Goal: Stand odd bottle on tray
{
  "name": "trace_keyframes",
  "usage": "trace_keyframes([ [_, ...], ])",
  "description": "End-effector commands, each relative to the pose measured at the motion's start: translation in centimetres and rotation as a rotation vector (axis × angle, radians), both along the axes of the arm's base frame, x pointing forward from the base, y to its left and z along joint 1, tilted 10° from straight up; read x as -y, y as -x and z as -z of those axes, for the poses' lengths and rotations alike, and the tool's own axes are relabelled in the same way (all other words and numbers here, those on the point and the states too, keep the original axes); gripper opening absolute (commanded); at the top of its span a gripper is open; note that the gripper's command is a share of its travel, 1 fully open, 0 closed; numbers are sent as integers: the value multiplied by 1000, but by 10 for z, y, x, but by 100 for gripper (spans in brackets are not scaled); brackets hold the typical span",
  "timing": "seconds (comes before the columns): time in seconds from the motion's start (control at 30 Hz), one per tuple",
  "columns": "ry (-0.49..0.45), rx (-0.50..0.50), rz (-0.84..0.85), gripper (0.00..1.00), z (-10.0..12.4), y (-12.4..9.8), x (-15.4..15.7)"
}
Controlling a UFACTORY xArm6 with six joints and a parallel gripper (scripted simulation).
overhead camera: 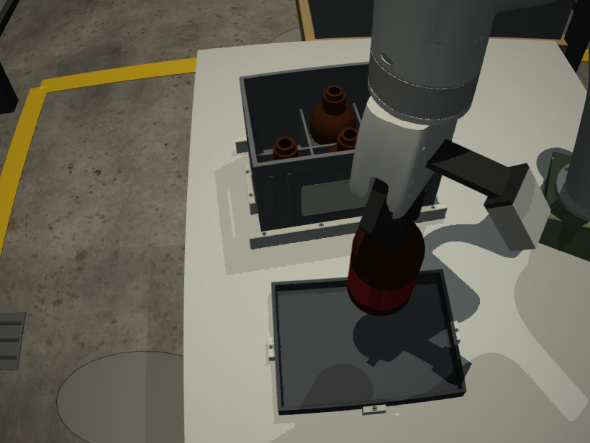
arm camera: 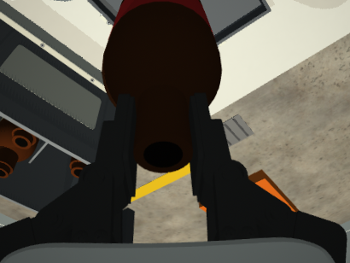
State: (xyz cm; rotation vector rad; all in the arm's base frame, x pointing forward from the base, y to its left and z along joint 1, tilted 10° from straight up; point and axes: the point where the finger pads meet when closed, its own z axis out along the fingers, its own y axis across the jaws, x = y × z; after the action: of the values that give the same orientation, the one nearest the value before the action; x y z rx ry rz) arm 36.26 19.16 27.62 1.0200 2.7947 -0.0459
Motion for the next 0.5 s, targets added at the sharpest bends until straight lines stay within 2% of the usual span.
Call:
trace_keyframes([
  [0.0,-3,5,0,0,5,-2,0],
  [0.47,-3,5,0,0,44,-8,3],
])
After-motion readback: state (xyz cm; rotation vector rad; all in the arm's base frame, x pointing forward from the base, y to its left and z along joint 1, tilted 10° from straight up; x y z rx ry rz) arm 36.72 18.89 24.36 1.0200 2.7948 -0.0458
